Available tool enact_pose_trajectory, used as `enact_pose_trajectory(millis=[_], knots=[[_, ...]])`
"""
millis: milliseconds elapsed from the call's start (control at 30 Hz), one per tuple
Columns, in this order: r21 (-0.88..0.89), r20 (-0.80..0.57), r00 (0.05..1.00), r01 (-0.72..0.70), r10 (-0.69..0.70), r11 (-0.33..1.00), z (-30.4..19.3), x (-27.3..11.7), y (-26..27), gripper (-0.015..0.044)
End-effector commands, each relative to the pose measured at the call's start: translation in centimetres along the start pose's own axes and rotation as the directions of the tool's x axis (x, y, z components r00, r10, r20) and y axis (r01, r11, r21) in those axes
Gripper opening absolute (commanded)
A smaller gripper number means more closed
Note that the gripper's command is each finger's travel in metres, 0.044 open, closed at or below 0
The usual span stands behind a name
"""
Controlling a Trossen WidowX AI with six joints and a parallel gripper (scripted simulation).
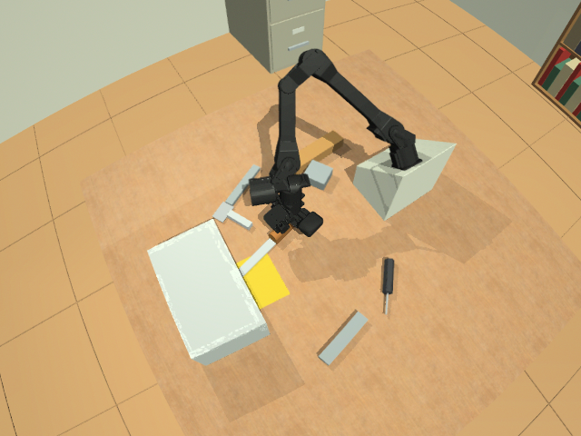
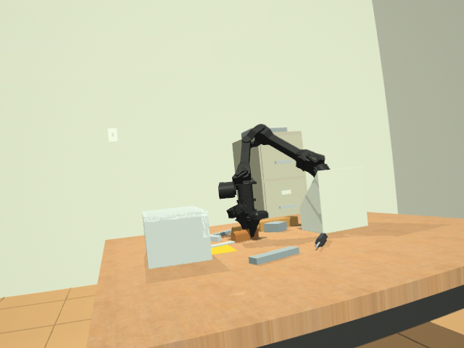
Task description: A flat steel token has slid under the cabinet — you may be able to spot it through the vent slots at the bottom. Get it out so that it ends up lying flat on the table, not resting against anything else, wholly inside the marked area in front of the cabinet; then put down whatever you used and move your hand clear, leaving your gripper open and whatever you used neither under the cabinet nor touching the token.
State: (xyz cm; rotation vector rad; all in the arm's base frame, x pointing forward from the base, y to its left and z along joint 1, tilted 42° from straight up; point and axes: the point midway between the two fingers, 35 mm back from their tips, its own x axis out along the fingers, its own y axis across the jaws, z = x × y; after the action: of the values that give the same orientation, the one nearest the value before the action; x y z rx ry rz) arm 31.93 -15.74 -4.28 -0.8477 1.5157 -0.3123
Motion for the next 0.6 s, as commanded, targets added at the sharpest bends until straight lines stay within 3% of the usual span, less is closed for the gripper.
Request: enact_pose_trajectory(millis=[0, 567], knots=[[-0.004, -0.003, 1.000, -0.004, 0.004, 1.000, -0.7, 0.1, 0.0, 0.0000], [-0.005, -0.004, 1.000, -0.004, 0.004, 1.000, -2.8, 0.1, -0.1, 0.0000]])
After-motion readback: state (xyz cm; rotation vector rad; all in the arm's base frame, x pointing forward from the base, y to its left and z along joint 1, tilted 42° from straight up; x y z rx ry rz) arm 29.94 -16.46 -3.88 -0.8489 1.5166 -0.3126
